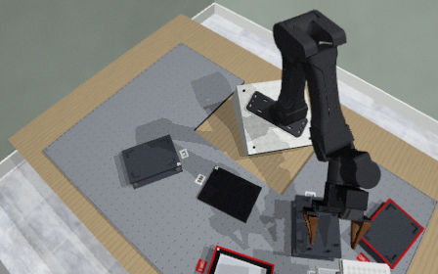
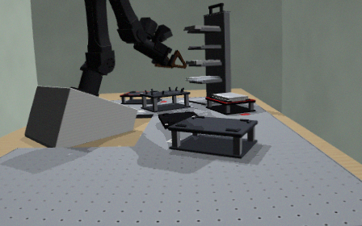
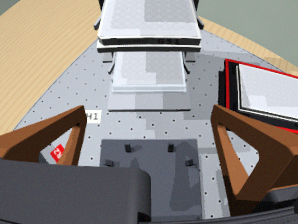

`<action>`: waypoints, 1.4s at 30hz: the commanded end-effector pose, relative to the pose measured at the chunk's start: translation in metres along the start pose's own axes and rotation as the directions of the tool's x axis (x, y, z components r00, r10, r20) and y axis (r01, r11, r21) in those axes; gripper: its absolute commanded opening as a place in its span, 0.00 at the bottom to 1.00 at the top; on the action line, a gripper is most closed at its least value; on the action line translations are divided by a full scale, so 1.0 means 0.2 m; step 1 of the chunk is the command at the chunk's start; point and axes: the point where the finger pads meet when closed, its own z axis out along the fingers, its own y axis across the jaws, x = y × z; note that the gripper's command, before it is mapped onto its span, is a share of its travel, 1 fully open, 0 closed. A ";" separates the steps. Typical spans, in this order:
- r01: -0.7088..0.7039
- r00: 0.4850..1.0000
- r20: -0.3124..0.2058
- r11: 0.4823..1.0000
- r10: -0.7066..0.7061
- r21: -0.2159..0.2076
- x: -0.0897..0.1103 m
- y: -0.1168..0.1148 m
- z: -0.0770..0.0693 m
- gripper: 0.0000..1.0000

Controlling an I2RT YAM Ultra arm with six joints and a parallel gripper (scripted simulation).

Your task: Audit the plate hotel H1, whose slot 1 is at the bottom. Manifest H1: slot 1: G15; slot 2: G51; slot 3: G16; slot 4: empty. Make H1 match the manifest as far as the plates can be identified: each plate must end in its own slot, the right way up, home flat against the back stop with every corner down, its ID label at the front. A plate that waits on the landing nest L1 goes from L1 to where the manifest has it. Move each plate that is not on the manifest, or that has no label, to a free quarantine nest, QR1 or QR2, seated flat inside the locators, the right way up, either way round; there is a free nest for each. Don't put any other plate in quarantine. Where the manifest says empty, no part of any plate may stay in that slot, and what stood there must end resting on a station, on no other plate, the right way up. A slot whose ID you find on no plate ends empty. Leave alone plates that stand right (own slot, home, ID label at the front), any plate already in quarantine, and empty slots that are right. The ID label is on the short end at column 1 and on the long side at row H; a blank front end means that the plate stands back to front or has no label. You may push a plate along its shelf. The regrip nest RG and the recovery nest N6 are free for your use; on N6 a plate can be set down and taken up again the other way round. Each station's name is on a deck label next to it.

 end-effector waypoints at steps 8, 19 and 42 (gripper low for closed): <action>-0.006 1.000 0.012 1.000 0.006 -0.002 -0.02 0.00 0.00 1.00; -0.006 1.000 0.012 1.000 0.006 -0.002 -0.02 0.00 0.00 1.00; -0.006 1.000 0.011 1.000 0.006 -0.002 0.05 0.00 -0.13 1.00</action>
